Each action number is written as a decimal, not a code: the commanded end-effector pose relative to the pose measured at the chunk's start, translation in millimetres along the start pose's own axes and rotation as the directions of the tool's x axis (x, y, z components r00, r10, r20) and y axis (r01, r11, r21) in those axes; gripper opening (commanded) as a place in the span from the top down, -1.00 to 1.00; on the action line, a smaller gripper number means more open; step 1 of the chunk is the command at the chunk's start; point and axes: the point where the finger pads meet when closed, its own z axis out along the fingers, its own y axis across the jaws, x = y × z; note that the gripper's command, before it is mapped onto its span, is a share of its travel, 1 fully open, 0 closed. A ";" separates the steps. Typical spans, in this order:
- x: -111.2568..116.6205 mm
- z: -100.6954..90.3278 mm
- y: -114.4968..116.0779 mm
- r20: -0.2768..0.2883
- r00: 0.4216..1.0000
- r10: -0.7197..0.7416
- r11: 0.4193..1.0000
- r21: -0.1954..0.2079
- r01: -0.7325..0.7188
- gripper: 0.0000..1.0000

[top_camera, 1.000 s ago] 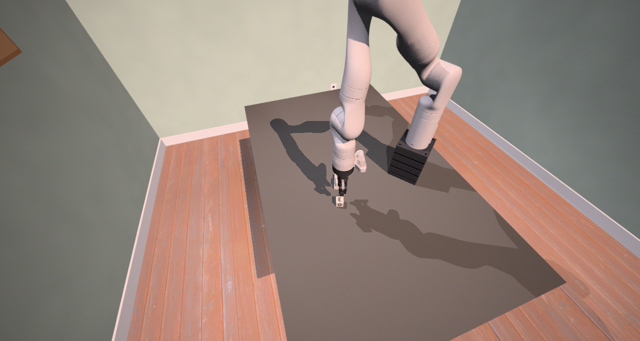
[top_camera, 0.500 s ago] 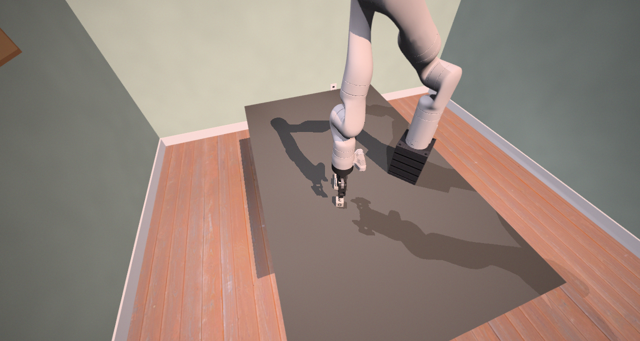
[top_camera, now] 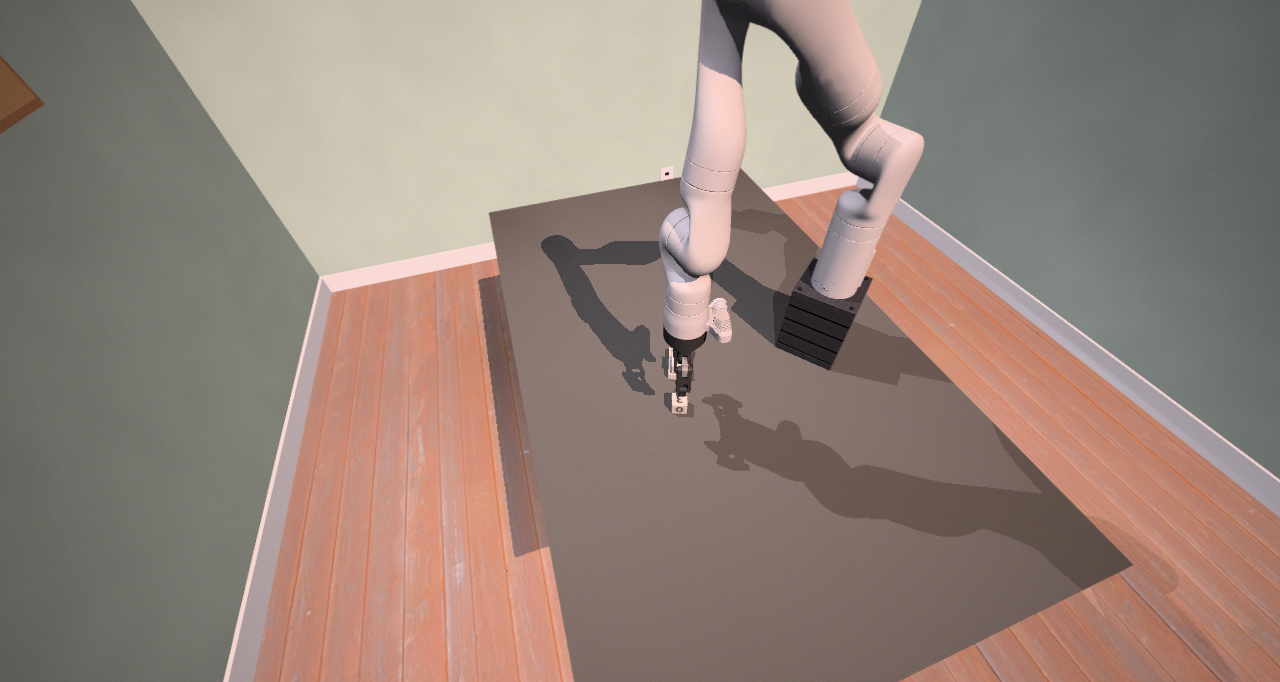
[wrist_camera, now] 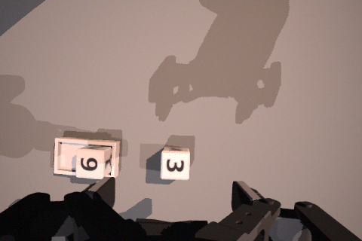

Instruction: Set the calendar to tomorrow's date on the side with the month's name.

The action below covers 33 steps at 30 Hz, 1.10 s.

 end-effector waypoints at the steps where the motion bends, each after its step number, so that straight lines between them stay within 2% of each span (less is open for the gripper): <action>1: -0.2 -0.3 0.2 0.001 1.000 0.021 1.000 0.000 -0.021 -1.00; 5: 0.8 0.4 -0.4 -0.002 0.993 0.116 0.993 0.002 -0.116 -1.00; 7: 0.8 0.4 -0.4 -0.002 0.993 0.116 0.993 0.002 -0.116 -1.00; 9: 1.5 0.9 -0.8 -0.004 0.982 0.191 0.982 0.003 -0.191 -1.00; 14: 3.3 2.6 -1.7 -0.006 0.899 0.439 0.899 0.009 -0.439 -1.00; 18: 4.3 4.2 -2.1 -0.005 0.757 0.654 0.757 0.012 -0.654 -1.00; 22: 4.4 5.6 -2.0 -0.002 0.557 0.831 0.557 0.012 -0.830 -1.00; 24: 4.4 5.6 -2.0 -0.002 0.557 0.831 0.557 0.012 -0.830 -1.00; 29: 3.3 6.9 -1.3 0.000 0.293 0.956 0.293 0.007 -0.956 -1.00; 33: 2.0 7.6 -0.8 0.000 0.128 0.992 0.128 0.002 -0.992 -1.00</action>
